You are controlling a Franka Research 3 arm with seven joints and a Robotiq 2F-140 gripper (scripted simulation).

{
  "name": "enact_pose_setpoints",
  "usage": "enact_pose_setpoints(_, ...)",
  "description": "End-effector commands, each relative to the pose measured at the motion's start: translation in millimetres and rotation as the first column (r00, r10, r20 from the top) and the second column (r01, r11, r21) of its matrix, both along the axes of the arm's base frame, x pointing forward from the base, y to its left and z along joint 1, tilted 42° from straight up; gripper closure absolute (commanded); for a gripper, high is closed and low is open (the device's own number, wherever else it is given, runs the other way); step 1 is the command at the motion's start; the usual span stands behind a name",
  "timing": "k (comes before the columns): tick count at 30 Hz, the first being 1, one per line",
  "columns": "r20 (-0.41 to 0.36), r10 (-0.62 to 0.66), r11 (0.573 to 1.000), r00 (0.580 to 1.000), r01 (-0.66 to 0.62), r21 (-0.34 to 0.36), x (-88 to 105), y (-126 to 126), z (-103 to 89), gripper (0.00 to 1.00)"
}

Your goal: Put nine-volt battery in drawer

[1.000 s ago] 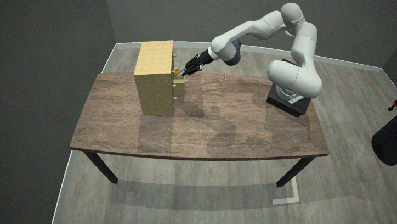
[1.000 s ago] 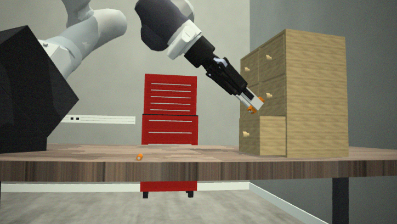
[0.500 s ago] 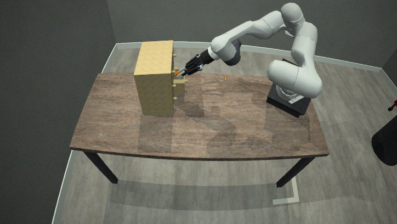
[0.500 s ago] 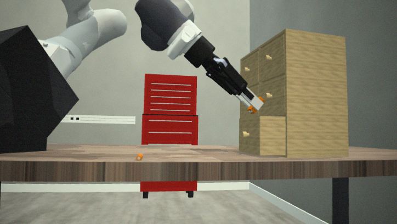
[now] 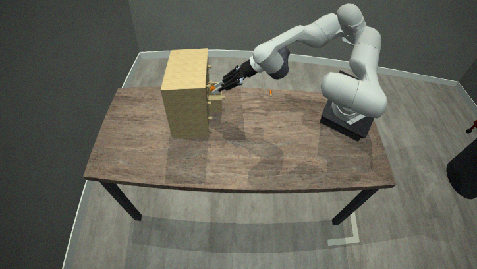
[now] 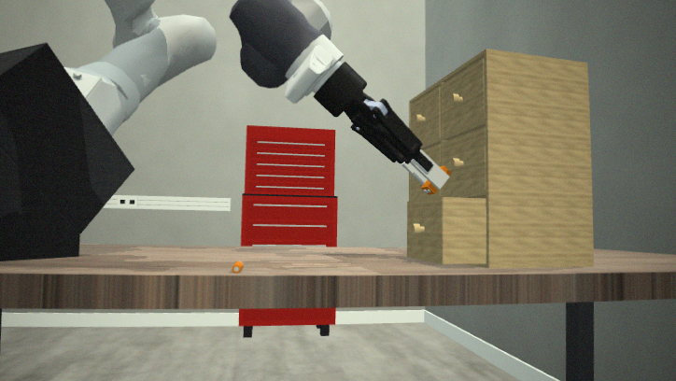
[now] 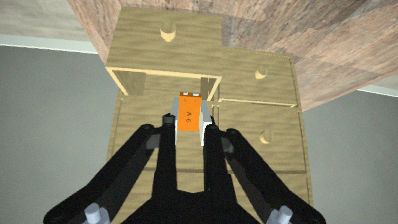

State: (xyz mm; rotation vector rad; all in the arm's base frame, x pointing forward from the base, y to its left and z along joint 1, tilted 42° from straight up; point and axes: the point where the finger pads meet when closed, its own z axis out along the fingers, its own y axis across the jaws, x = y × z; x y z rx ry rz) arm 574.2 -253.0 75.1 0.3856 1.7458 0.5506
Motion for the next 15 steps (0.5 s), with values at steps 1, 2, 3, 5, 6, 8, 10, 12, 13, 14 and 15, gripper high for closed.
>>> enact_pose_setpoints(1, -0.006, 0.001, 1.000, 1.000, -0.001, -0.001, 2.8, 2.3, -5.2, 0.78)
enact_pose_setpoints(2, -0.009, 0.004, 1.000, 1.000, -0.004, -0.001, 4.0, 3.7, -7.2, 0.78)
enact_pose_setpoints(3, -0.011, 0.006, 1.000, 1.000, -0.006, -0.001, 5.0, 4.8, -8.9, 0.78)
enact_pose_setpoints(5, -0.014, 0.010, 1.000, 1.000, -0.010, -0.002, 6.4, 6.4, -11.2, 0.78)
enact_pose_setpoints(6, -0.015, 0.010, 1.000, 1.000, -0.010, -0.002, 6.7, 6.8, -11.7, 0.78)
enact_pose_setpoints(8, -0.016, 0.011, 1.000, 1.000, -0.011, -0.002, 6.9, 6.9, -12.0, 0.78)
enact_pose_setpoints(10, -0.016, 0.011, 1.000, 1.000, -0.011, -0.002, 6.9, 6.9, -12.0, 0.78)
enact_pose_setpoints(12, -0.016, 0.011, 1.000, 1.000, -0.011, -0.002, 6.9, 6.9, -12.0, 0.78)
enact_pose_setpoints(13, -0.016, 0.011, 1.000, 1.000, -0.011, -0.002, 6.9, 6.9, -12.0, 0.78)
enact_pose_setpoints(14, -0.016, 0.011, 1.000, 1.000, -0.011, -0.002, 6.9, 6.9, -12.0, 0.78)
enact_pose_setpoints(15, -0.016, 0.011, 1.000, 1.000, -0.011, -0.002, 6.9, 6.9, -12.0, 0.78)
